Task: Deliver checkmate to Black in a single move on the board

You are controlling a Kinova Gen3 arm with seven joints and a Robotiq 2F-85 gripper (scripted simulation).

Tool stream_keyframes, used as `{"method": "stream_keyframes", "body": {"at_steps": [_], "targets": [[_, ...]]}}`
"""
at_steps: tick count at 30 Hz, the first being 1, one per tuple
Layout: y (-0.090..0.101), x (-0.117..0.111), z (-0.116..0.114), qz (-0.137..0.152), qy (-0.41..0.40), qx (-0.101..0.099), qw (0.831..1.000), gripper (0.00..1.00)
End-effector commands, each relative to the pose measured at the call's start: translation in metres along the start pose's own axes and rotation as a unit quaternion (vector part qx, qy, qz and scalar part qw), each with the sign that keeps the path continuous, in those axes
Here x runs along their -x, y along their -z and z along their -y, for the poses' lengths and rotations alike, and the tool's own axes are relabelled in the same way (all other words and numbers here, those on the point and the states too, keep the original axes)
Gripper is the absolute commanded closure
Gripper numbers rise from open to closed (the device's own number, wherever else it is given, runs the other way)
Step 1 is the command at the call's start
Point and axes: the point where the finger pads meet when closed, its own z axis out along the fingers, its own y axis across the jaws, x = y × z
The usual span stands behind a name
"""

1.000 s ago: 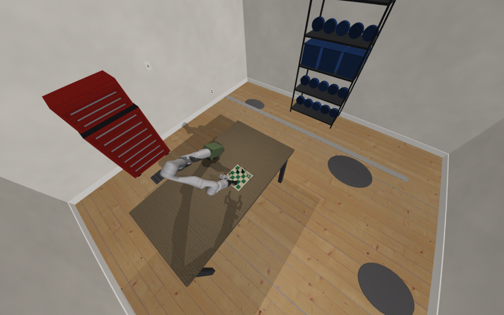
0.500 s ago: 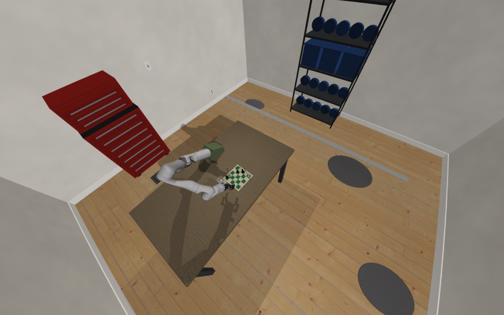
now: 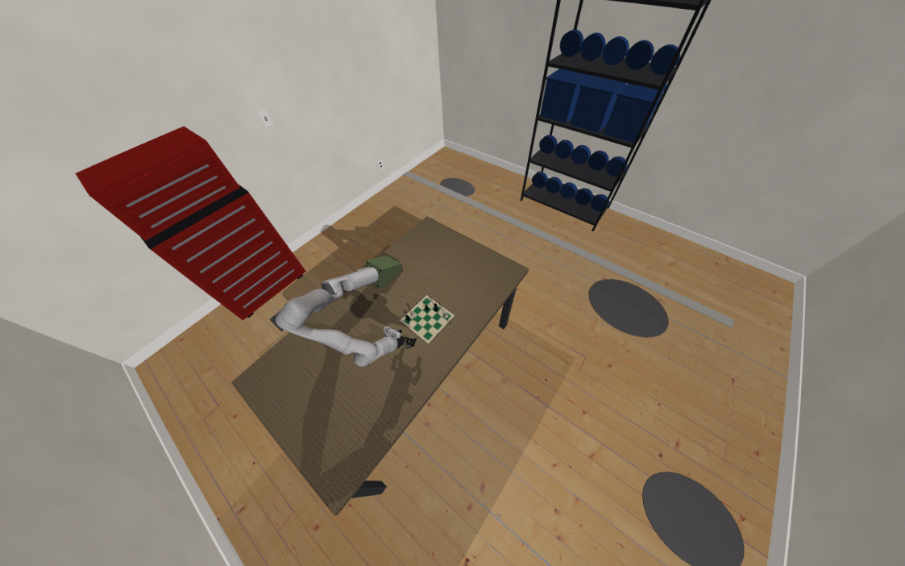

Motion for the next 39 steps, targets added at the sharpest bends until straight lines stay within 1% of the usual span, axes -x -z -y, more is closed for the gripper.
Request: {"method": "stream_keyframes", "body": {"at_steps": [1, 3, 4, 11, 12, 19, 20, 27, 28, 34, 35, 39], "targets": [[0.002, 0.002, 0.0, -0.003, -0.003, 0.003, 1.0, 0.0], [0.002, 0.002, 0.0, -0.003, -0.003, 0.003, 1.0, 0.0], [0.008, 0.016, 0.007, -0.008, -0.02, 0.009, 1.0, 0.0], [0.008, 0.016, 0.007, -0.008, -0.02, 0.009, 1.0, 0.0], [0.012, 0.029, 0.014, -0.013, -0.035, 0.015, 0.999, 0.0], [0.012, 0.029, 0.014, -0.013, -0.035, 0.015, 0.999, 0.0], [0.017, 0.04, 0.02, -0.017, -0.049, 0.021, 0.998, 0.0], [0.017, 0.04, 0.02, -0.017, -0.049, 0.021, 0.998, 0.0], [0.02, 0.049, 0.026, -0.021, -0.06, 0.025, 0.998, 0.0], [0.02, 0.049, 0.026, -0.021, -0.06, 0.025, 0.998, 0.0], [0.023, 0.057, 0.032, -0.024, -0.07, 0.03, 0.997, 0.0], [0.023, 0.057, 0.032, -0.024, -0.07, 0.03, 0.997, 0.0]]}}
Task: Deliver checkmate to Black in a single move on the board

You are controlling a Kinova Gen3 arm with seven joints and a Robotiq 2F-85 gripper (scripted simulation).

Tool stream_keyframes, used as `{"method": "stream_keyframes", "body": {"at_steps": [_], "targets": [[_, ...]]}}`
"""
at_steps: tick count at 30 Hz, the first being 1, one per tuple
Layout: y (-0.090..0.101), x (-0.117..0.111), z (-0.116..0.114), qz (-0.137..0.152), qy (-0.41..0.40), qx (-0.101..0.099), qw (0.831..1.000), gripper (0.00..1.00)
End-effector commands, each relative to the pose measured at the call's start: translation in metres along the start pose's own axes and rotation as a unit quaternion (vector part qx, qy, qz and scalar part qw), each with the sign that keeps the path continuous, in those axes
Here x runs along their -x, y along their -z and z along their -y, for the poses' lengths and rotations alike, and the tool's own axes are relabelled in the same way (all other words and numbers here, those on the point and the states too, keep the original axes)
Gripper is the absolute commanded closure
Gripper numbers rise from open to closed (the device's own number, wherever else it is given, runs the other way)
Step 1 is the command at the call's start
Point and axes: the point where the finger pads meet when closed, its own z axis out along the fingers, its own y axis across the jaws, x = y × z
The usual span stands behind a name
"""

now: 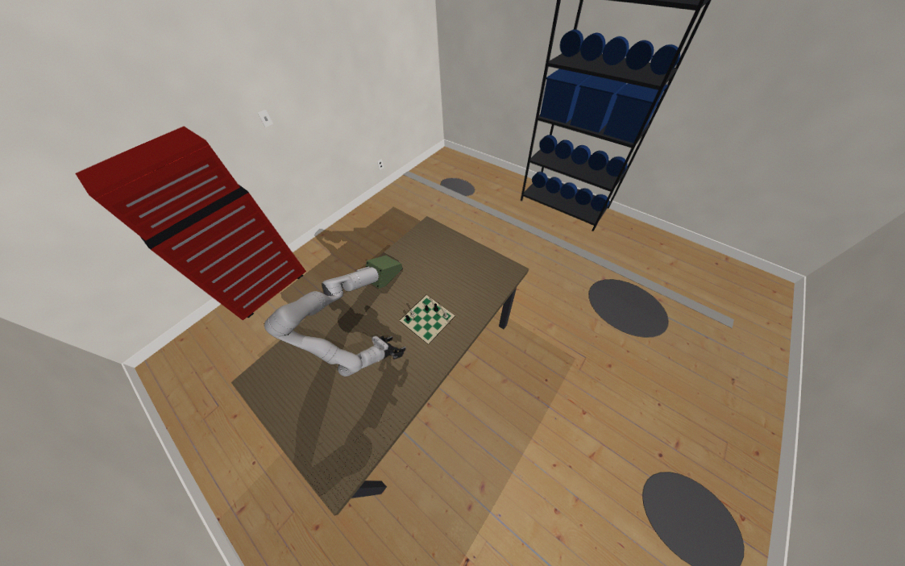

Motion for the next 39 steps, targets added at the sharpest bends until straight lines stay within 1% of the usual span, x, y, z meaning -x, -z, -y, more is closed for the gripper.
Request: {"method": "stream_keyframes", "body": {"at_steps": [1, 2, 3, 11, 12, 17, 18, 39], "targets": [[0.001, 0.0, 0.0, -0.001, -0.001, 0.002, 1.0, 0.0], [0.001, 0.0, 0.0, -0.001, -0.001, 0.002, 1.0, 0.0], [0.004, 0.007, 0.003, -0.004, -0.01, 0.005, 1.0, 0.0], [0.004, 0.007, 0.003, -0.004, -0.01, 0.005, 1.0, 0.0], [0.006, 0.012, 0.006, -0.006, -0.016, 0.008, 1.0, 0.0], [0.006, 0.012, 0.006, -0.006, -0.016, 0.008, 1.0, 0.0], [0.008, 0.016, 0.008, -0.007, -0.021, 0.01, 1.0, 0.0], [0.011, 0.022, 0.012, -0.009, -0.029, 0.014, 0.999, 0.0]]}}
